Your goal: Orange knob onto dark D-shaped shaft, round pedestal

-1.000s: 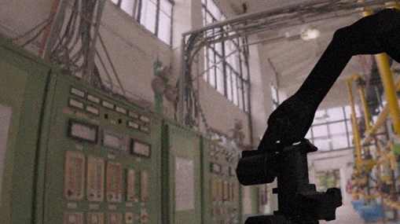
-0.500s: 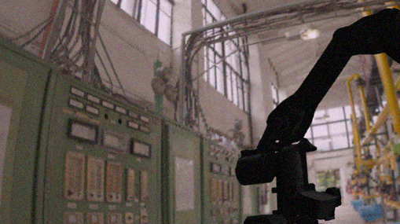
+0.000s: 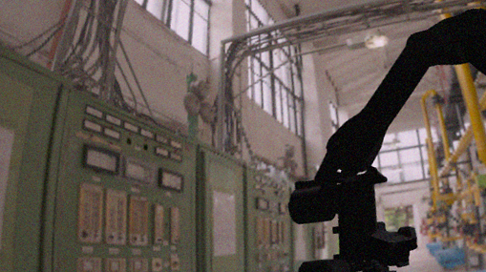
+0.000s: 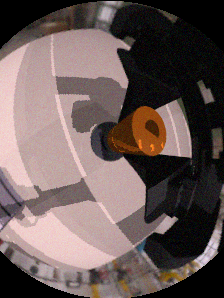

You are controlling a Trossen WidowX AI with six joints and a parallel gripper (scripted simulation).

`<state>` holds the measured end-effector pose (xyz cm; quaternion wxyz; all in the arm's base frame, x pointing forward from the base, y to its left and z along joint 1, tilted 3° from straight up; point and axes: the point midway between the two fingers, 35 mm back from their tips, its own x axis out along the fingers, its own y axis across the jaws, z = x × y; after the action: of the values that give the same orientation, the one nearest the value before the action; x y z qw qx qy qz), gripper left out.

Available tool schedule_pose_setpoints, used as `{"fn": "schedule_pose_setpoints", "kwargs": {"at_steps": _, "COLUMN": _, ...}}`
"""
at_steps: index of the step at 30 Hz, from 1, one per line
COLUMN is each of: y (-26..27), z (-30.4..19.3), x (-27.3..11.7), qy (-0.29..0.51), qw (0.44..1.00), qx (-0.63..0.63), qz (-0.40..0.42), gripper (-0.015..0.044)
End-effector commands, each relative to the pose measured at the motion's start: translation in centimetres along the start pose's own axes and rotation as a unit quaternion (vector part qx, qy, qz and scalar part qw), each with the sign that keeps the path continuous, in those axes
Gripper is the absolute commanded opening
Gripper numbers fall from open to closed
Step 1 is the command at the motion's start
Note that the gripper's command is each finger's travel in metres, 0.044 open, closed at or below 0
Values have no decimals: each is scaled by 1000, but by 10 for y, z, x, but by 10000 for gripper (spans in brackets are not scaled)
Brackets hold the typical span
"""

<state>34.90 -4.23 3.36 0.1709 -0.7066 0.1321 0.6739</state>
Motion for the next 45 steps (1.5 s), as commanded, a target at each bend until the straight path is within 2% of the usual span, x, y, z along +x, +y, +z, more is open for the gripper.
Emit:
{"fn": "schedule_pose_setpoints", "kwargs": {"at_steps": 1, "y": -1, "z": -1, "x": -1, "qy": 1, "qw": 1000, "qx": -1, "qz": -1, "gripper": 0}}
{"fn": "schedule_pose_setpoints", "kwargs": {"at_steps": 30, "y": -2, "z": -3, "x": -2, "qy": 1, "qw": 1000, "qx": 11, "qz": -1, "gripper": 0}}
{"fn": "schedule_pose_setpoints", "kwargs": {"at_steps": 34, "y": -2, "z": -3, "x": -2, "qy": 1, "qw": 996, "qx": 89, "qz": -1, "gripper": 0}}
{"fn": "schedule_pose_setpoints", "kwargs": {"at_steps": 38, "y": -2, "z": -3, "x": -2, "qy": 1, "qw": 975, "qx": 224, "qz": -2, "gripper": 0}}
{"fn": "schedule_pose_setpoints", "kwargs": {"at_steps": 45, "y": -1, "z": -1, "x": 1, "qy": 0, "qw": 891, "qx": 453, "qz": -2, "gripper": 0}}
